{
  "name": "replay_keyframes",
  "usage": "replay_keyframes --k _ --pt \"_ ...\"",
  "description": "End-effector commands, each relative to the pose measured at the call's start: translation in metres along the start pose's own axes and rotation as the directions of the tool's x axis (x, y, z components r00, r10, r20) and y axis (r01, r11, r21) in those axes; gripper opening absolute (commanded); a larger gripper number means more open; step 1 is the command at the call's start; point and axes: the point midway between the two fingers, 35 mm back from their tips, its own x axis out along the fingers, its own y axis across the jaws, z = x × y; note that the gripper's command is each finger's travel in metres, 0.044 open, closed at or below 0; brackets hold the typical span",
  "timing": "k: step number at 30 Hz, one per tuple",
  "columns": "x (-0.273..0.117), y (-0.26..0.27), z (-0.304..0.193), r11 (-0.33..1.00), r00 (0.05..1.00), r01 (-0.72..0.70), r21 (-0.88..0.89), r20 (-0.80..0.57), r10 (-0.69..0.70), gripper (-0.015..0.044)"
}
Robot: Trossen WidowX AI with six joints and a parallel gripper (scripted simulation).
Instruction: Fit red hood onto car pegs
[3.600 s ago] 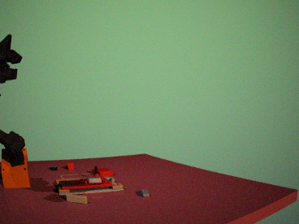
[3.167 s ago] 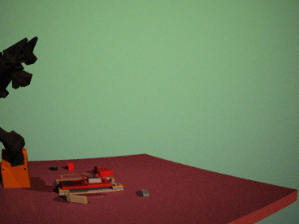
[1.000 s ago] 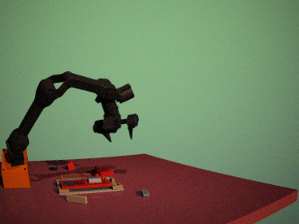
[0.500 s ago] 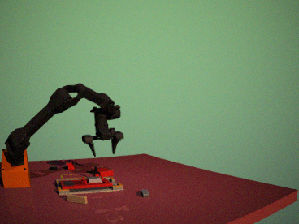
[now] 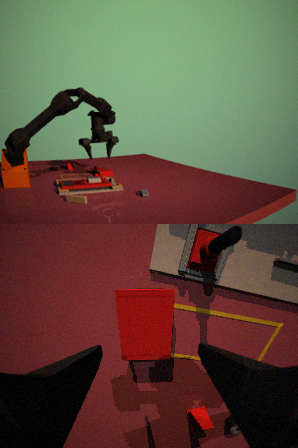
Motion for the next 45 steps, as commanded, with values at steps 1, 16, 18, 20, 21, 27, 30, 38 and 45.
replay_keyframes --k 1,16,18,20,21,27,30,38,45 --pt "0.002 0.001 0.001 1.0 1.0 -0.002 -0.002 0.002 0.002 0.044" --pt "0.012 0.002 0.001 1.0 1.0 -0.003 -0.002 0.002 0.003 0.044" --pt "0.013 0.002 0.001 1.0 1.0 -0.003 -0.002 0.002 0.003 0.044" --pt "0.014 0.002 0.001 1.0 1.0 -0.003 -0.002 0.002 0.003 0.044" --pt "0.015 0.002 0.001 1.0 1.0 -0.003 -0.002 0.002 0.003 0.044" --pt "0.018 0.002 0.001 1.0 1.0 -0.003 -0.002 0.002 0.003 0.044" --pt "0.02 0.002 0.001 1.0 1.0 -0.003 -0.002 0.002 0.003 0.044" --pt "0.025 0.003 0.001 1.0 1.0 -0.003 -0.002 0.003 0.003 0.044" --pt "0.03 0.003 0.001 1.0 1.0 -0.003 -0.002 0.003 0.003 0.044"
